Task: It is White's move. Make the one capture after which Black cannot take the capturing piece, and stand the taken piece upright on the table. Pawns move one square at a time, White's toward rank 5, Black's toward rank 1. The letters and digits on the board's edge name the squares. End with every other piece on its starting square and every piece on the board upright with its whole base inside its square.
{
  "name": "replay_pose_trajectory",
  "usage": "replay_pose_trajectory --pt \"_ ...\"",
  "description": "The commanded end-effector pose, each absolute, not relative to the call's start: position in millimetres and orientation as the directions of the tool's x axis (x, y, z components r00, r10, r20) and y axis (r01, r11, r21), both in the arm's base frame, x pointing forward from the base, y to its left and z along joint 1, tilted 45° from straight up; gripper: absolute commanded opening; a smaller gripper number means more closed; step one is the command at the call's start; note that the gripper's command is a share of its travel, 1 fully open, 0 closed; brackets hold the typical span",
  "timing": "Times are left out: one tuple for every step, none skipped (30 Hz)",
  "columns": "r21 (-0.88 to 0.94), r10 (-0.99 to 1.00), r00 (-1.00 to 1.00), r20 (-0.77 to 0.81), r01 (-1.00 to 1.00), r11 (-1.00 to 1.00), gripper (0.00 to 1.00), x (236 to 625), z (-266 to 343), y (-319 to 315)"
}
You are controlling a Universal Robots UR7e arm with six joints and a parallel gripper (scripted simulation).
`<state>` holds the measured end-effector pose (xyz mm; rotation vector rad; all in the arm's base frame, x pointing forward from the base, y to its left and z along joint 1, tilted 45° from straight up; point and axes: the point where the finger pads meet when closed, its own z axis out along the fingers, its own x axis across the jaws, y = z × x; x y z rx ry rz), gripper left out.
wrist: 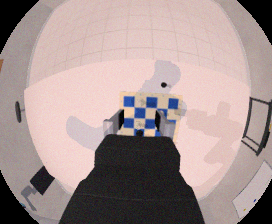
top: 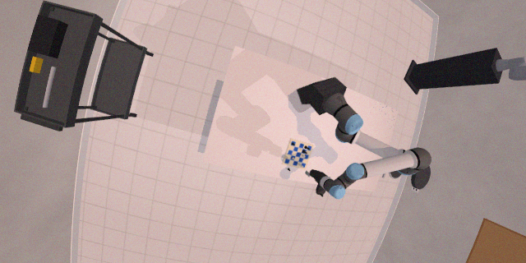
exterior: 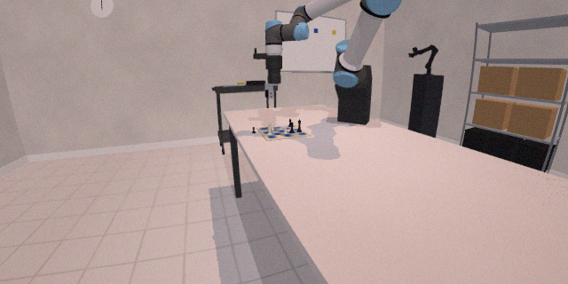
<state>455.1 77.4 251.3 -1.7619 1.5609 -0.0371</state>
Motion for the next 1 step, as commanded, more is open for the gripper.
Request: replay_pose_trajectory --pt "-0.549 -0.858 0.25 -0.449 -0.835 0.044 1.0 455.2 251.7 77.3"
